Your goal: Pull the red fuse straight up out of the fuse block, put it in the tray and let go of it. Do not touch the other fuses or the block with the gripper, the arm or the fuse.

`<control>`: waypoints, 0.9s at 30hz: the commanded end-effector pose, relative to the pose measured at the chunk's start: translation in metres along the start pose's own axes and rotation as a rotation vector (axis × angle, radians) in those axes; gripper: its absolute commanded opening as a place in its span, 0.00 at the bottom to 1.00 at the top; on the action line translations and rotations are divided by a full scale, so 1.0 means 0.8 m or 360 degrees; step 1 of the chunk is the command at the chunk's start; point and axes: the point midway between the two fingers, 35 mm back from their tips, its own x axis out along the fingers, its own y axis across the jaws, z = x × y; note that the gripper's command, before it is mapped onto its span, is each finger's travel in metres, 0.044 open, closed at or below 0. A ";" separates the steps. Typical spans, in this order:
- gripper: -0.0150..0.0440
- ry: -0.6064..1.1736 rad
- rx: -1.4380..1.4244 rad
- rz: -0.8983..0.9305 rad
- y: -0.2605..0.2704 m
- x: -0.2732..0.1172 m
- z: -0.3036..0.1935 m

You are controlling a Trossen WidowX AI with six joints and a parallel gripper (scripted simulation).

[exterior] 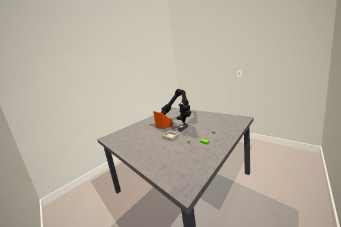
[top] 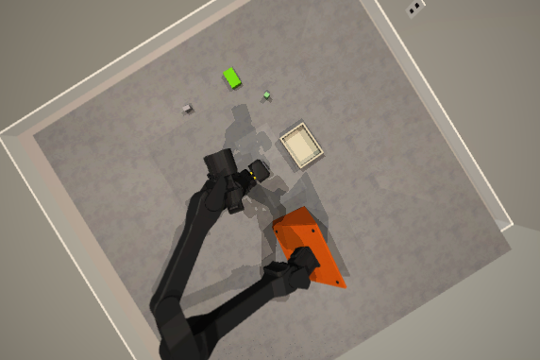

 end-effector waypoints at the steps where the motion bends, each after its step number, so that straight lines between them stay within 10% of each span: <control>1: 0.37 0.0003 0.0012 0.0009 0.000 0.007 -0.002; 27: 0.37 0.0003 0.0012 0.0011 0.000 0.023 -0.004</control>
